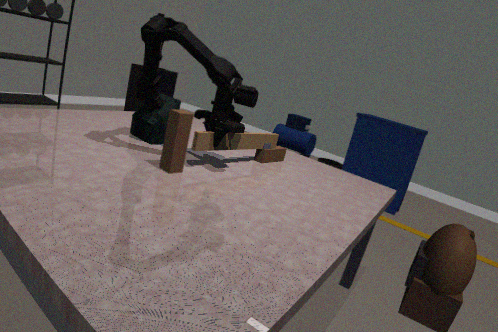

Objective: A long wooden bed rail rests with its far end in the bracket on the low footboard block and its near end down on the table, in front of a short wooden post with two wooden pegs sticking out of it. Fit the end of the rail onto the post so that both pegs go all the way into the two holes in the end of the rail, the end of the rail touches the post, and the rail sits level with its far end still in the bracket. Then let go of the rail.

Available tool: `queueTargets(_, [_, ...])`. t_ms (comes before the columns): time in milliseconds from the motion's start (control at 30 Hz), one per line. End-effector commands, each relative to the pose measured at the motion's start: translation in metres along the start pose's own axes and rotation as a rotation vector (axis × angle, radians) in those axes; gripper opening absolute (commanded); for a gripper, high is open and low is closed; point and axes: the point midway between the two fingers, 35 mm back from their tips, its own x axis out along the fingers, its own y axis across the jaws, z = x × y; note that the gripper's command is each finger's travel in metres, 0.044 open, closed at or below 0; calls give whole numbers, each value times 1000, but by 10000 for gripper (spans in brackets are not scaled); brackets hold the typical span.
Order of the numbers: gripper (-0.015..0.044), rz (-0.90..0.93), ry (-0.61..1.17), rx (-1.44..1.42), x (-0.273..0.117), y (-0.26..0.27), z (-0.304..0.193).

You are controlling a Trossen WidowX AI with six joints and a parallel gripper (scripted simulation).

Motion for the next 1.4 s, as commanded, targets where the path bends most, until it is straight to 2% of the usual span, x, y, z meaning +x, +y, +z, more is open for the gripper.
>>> queueTargets(0, [0,-2,0,-5,-1,0,-2])
queueTargets(1367, [0,-2,0,-5,0,0,-15])
